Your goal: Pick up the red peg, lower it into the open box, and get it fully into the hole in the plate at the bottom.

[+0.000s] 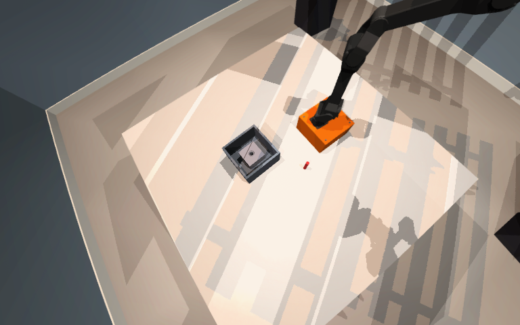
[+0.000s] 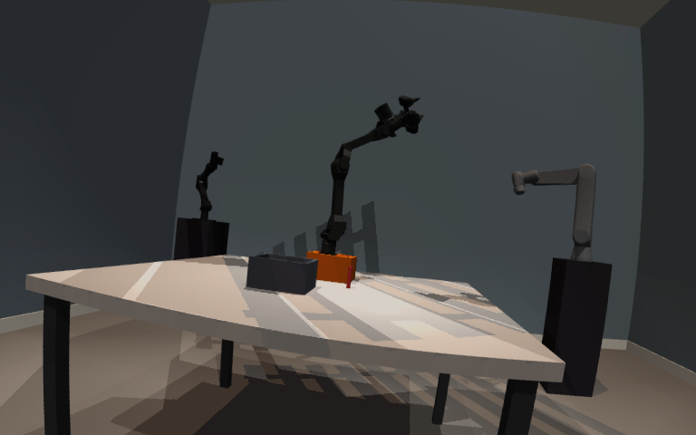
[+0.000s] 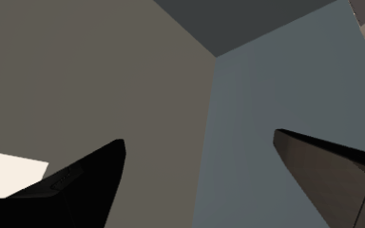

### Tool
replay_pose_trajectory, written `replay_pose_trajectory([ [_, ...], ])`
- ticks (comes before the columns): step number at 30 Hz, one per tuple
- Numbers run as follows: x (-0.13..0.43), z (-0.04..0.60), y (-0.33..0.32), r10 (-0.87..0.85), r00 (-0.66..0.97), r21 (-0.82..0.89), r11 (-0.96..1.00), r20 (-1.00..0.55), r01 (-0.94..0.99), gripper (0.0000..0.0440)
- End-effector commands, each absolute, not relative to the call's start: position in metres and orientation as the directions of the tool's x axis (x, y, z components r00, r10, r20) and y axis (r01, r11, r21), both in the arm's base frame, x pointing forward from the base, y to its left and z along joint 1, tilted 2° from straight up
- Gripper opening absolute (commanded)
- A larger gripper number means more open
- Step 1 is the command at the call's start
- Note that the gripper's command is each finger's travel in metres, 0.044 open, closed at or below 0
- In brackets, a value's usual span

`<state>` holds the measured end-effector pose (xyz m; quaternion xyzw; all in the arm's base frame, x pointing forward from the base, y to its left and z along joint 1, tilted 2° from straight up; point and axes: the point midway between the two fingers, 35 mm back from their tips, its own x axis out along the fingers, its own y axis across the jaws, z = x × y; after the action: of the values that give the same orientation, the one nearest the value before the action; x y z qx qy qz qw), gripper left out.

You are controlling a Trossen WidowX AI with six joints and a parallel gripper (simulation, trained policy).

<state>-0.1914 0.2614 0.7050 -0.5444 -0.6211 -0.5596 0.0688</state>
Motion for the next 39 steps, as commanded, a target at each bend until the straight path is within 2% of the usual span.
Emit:
replay_pose_trajectory([
  [1,-0.177,0.681,0.289,0.699,-0.382,0.697,-0.232,0.604,0.678,0.044],
  [11,-0.129,0.621,0.342,0.879,-0.294,0.843,-0.194,0.377,0.502,0.044],
  [21,-0.064,0.552,0.373,0.983,-0.141,0.937,-0.066,0.121,0.344,0.044],
  [30,0.004,0.483,0.379,0.992,0.024,0.961,0.114,-0.124,0.253,0.044],
  [39,0.071,0.408,0.361,0.911,0.179,0.914,0.327,-0.373,0.241,0.044],
])
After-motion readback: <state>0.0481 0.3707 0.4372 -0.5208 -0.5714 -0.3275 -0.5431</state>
